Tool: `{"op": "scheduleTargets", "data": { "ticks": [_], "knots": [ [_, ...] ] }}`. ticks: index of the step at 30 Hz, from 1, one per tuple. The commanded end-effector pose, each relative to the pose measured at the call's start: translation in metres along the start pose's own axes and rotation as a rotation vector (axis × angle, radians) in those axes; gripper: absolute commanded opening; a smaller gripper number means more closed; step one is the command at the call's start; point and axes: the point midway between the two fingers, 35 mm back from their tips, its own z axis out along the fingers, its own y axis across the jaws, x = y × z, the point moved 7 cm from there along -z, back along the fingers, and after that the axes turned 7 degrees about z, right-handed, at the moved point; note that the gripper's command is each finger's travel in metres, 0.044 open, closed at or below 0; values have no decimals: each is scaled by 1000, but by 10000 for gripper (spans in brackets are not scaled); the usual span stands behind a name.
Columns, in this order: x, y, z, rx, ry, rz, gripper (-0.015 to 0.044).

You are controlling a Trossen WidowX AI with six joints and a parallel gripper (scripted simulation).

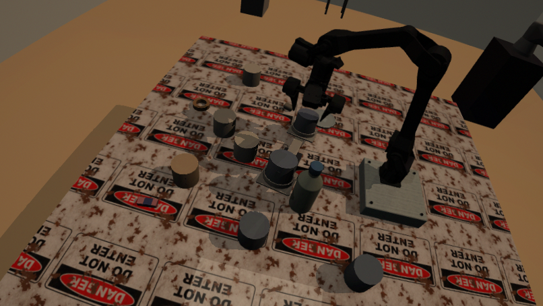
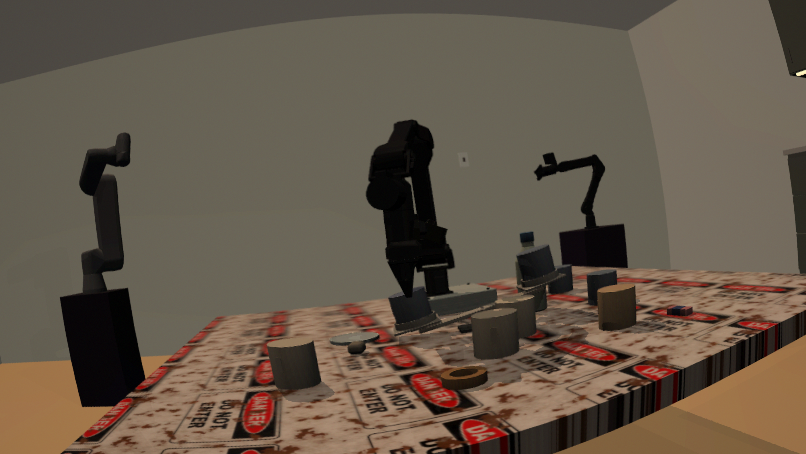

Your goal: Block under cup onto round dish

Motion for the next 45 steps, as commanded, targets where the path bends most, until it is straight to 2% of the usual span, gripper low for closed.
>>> {"op": "scheduleTargets", "data": {
  "ticks": [1, 21, 23, 34, 45],
  "knots": [
    [-1, 1, 10, -14, -8, -5, 440],
    [-1, 3, 39, -15, -8, -5, 440],
    [-1, 3, 39, -15, -8, -5, 387],
    [-1, 3, 39, -15, -8, -5, 314],
    [-1, 1, 30, -14, -8, -5, 25]
  ]
}}
